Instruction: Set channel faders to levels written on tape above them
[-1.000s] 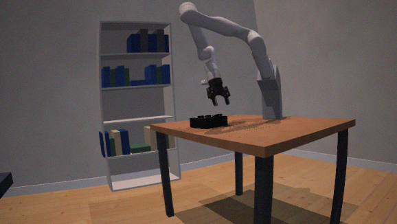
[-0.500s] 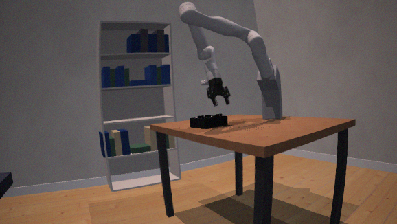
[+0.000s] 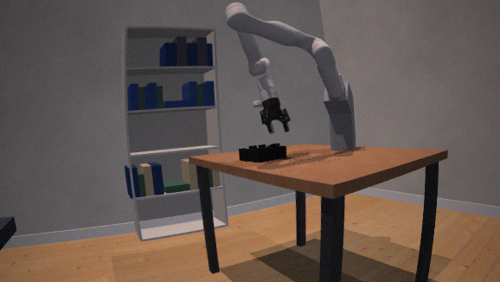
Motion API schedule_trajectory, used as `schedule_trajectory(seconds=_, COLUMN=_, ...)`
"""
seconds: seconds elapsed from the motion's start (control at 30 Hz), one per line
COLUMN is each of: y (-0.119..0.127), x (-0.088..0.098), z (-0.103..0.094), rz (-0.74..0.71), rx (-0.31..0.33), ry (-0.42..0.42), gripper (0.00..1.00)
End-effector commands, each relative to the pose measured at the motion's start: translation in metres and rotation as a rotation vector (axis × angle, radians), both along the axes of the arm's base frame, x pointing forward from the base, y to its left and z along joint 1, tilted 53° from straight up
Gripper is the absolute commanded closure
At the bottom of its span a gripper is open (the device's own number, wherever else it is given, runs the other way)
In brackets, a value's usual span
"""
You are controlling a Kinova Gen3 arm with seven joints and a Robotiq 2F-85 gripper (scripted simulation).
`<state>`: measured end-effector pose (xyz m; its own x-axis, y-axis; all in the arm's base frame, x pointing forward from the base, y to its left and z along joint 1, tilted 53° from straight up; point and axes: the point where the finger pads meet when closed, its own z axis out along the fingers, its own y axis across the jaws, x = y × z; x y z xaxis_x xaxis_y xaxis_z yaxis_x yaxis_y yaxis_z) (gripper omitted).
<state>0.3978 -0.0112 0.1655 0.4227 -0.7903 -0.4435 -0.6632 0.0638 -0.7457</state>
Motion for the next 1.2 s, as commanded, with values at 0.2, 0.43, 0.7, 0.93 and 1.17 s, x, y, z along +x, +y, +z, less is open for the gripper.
schedule_trajectory(seconds=0.2, y=0.0, x=0.0, z=0.0, rz=-0.001, rx=0.0, ry=-0.001, gripper=0.0)
schedule_trajectory(seconds=0.43, y=0.0, x=0.0, z=0.0, rz=-0.001, rx=0.0, ry=-0.001, gripper=0.0)
schedule_trajectory(seconds=0.7, y=0.0, x=0.0, z=0.0, rz=-0.001, rx=-0.001, ry=-0.001, gripper=0.0)
schedule_trajectory(seconds=0.93, y=-0.003, x=0.0, z=0.001, rz=0.008, rx=-0.02, ry=-0.016, gripper=0.0)
schedule_trajectory(seconds=1.17, y=-0.011, x=0.0, z=0.001, rz=0.041, rx=-0.093, ry=-0.072, gripper=0.0)
